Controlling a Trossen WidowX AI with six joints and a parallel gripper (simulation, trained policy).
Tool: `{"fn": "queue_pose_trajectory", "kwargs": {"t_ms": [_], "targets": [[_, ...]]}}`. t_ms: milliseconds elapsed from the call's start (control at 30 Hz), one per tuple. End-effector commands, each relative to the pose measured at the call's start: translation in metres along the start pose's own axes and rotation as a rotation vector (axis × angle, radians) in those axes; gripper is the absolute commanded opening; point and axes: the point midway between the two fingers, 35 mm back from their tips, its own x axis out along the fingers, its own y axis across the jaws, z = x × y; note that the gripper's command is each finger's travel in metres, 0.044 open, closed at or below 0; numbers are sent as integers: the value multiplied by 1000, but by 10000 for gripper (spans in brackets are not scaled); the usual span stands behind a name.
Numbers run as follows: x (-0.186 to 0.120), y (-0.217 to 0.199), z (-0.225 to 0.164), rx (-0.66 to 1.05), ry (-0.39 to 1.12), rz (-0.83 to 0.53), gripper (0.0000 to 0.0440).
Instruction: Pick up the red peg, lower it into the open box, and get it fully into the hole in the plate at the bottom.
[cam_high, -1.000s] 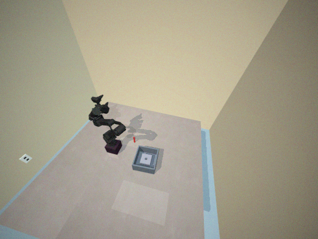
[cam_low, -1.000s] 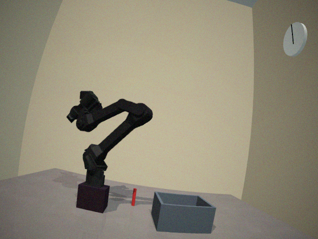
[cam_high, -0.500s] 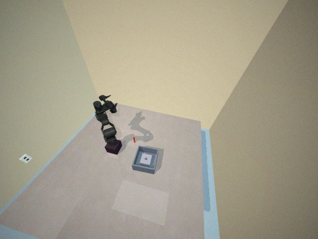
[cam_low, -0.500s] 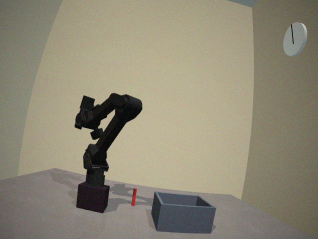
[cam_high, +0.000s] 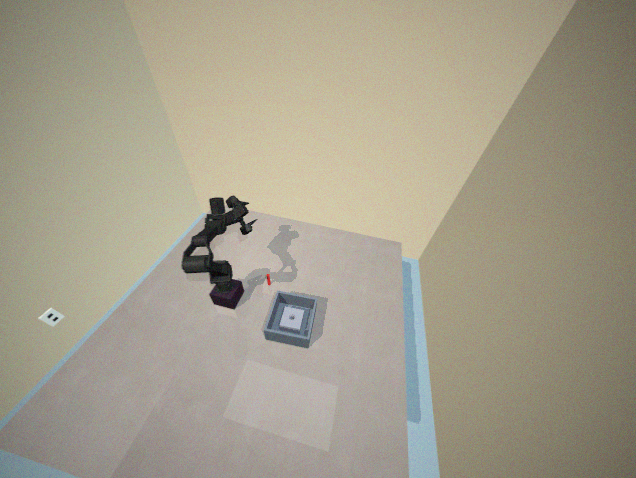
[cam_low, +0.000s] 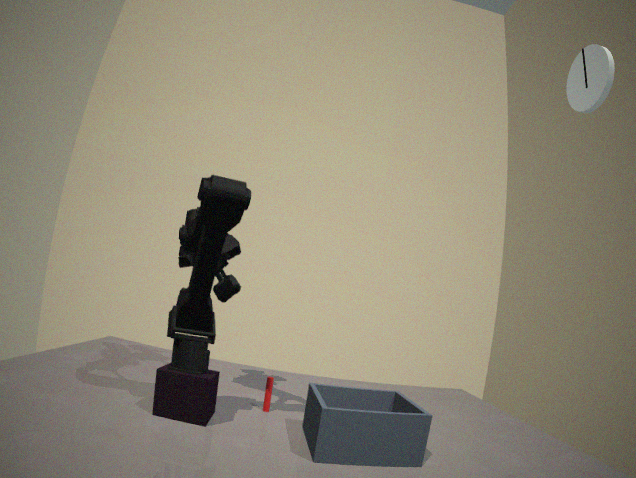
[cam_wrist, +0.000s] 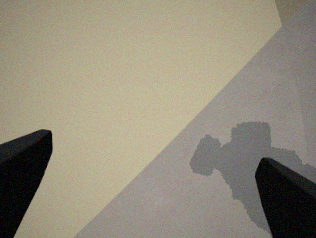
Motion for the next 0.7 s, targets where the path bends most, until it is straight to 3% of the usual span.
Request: {"fn": "queue_pose_trajectory", "kwargs": {"t_ms": [0, 300, 667], "targets": [[12, -24, 4, -26, 34, -110, 440], [24, -94, 18, -4, 139, -418, 440], [8, -161, 32, 165, 247, -762, 440]]}}
